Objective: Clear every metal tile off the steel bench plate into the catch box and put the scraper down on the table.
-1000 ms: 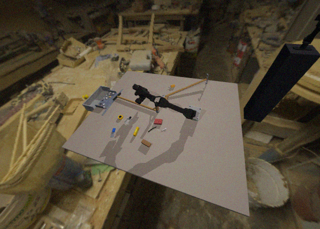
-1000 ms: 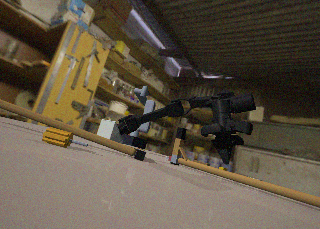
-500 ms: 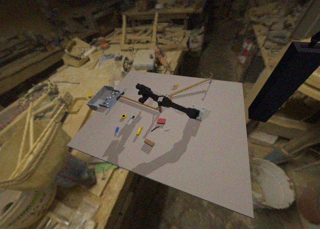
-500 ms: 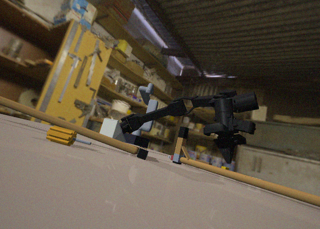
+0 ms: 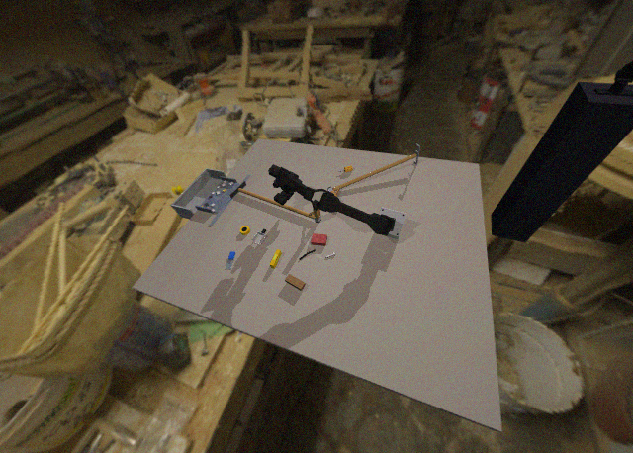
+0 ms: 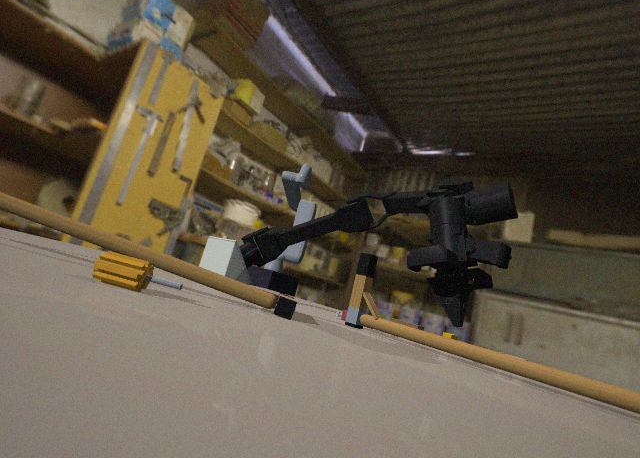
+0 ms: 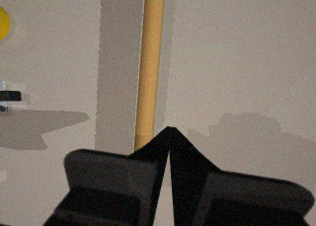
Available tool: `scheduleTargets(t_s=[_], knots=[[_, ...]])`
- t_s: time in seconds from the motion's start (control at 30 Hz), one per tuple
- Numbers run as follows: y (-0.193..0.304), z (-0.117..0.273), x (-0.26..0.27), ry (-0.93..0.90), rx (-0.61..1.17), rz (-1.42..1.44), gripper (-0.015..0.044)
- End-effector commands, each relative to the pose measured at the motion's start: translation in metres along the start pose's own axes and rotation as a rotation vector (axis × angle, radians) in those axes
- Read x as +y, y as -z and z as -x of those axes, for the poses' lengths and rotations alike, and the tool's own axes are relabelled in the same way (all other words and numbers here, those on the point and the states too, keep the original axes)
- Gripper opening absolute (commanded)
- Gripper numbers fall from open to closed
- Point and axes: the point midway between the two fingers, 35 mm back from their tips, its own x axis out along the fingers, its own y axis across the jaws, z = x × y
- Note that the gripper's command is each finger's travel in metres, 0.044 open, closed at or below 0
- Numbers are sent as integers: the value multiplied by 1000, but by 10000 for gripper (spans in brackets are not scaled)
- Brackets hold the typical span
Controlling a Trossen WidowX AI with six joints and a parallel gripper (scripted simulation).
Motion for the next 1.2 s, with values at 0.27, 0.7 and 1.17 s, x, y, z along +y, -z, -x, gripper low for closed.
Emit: scheduleTargets(t_s=[0.27,0.7,1.17], knots=[[0,0,0,0,0,0,0],[-9,43,-6,-11,-96,-26,315],[-13,108,-14,-24,-238,-61,440]])
